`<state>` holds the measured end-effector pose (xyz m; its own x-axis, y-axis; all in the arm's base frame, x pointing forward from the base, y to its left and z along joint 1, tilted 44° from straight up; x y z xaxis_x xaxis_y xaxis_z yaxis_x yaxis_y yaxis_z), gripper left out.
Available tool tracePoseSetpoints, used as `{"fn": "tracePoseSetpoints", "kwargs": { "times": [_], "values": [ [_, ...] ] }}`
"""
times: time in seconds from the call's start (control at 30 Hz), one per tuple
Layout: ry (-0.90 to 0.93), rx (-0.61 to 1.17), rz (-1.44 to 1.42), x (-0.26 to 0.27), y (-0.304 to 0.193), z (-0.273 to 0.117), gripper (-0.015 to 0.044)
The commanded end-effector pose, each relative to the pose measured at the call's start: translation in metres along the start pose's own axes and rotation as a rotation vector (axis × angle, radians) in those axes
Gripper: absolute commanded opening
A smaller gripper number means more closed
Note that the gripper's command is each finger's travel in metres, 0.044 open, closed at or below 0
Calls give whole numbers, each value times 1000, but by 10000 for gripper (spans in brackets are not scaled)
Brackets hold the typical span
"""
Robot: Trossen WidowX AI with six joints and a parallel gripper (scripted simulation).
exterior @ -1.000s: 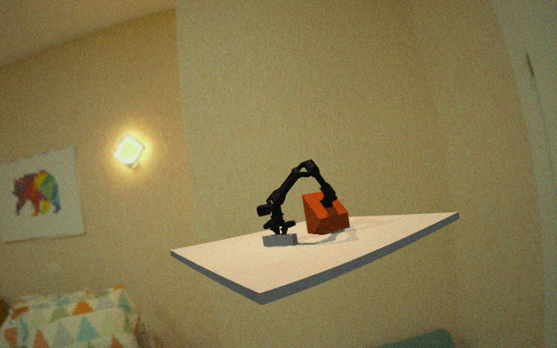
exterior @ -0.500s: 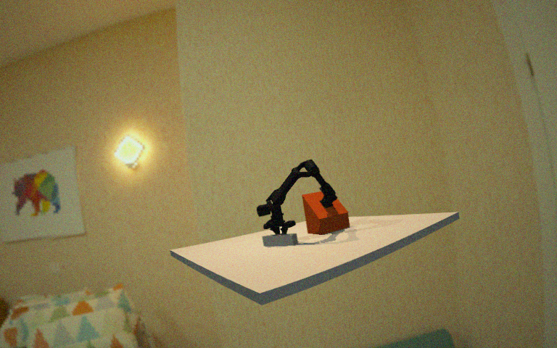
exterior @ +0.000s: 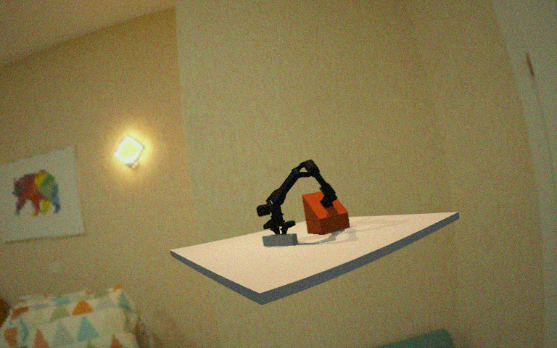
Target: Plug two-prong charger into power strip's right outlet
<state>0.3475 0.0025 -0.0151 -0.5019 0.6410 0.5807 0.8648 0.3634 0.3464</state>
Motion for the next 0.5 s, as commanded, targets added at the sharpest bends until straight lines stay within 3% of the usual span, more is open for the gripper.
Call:
{"fn": "tracePoseSetpoints", "kwargs": {
  "times": [0.0,0.47],
  "values": [
    [3,-4,7,0,1,0,0],
    [3,-4,7,-1,2,0,0]
  ]
}}
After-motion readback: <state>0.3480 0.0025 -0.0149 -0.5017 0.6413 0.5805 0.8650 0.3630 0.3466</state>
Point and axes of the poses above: the point midway between the two fingers, 35 mm back from their tips, its own z axis out along the fingers, its own x axis across the jaws, y = z × x, the point moved 8 cm from there along -z, back along the fingers, and after that the axes turned 5 degrees about -z, right-handed, at the moved point
